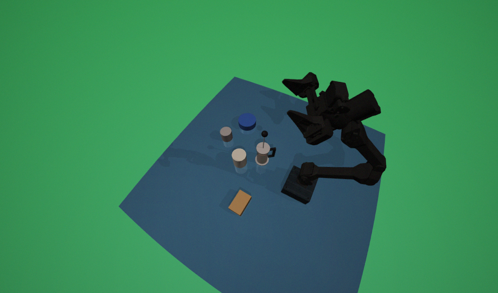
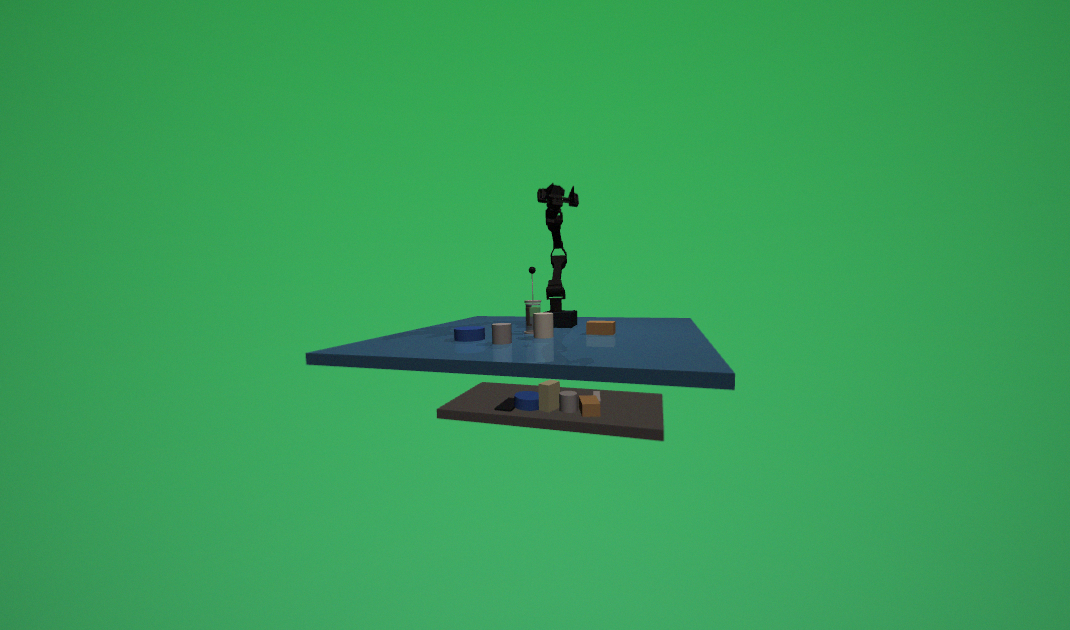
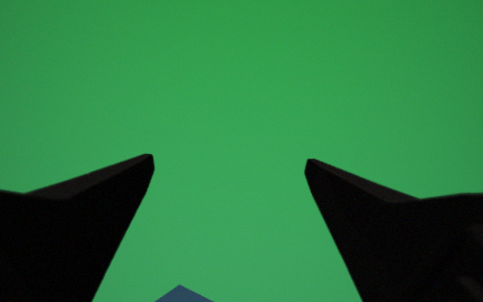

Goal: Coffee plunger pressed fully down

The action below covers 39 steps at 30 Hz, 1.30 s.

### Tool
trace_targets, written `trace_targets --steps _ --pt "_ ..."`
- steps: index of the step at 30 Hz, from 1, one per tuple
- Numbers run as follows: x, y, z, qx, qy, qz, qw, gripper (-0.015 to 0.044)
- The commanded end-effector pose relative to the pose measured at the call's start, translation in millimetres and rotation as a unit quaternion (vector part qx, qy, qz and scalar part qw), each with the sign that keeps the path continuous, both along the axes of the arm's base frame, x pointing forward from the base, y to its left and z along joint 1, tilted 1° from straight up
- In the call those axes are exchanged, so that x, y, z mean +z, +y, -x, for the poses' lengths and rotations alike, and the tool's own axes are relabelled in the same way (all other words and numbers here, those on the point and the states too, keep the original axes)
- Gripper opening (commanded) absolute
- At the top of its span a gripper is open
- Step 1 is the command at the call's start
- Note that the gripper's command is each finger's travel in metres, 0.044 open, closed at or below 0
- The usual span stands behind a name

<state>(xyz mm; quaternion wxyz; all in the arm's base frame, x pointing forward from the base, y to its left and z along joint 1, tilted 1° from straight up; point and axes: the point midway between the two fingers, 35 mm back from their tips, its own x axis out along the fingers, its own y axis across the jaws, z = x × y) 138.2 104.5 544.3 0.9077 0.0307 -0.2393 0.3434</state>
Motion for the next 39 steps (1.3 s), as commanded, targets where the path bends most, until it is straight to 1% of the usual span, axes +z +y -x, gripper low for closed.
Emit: trace_targets --steps 1,4,7,12,15,19,26,39 --pt "-59 -15 -44 -0.085 0.128 0.023 0.988 0.044" --pt "-103 -31 -65 -0.146 0.215 0.043 0.965 0.044" --pt "-149 -50 -77 -0.206 0.298 0.066 0.93 0.044" --pt "-217 -82 -76 -0.289 0.415 0.108 0.856 0.044" --pt "-243 -94 -70 -0.316 0.458 0.129 0.821 0.044" --pt "-254 -93 -70 -0.315 0.461 0.132 0.819 0.044" --pt "-304 -90 -71 -0.308 0.459 0.137 0.822 0.044" --pt "-309 -90 -82 -0.309 0.459 0.136 0.822 0.044"
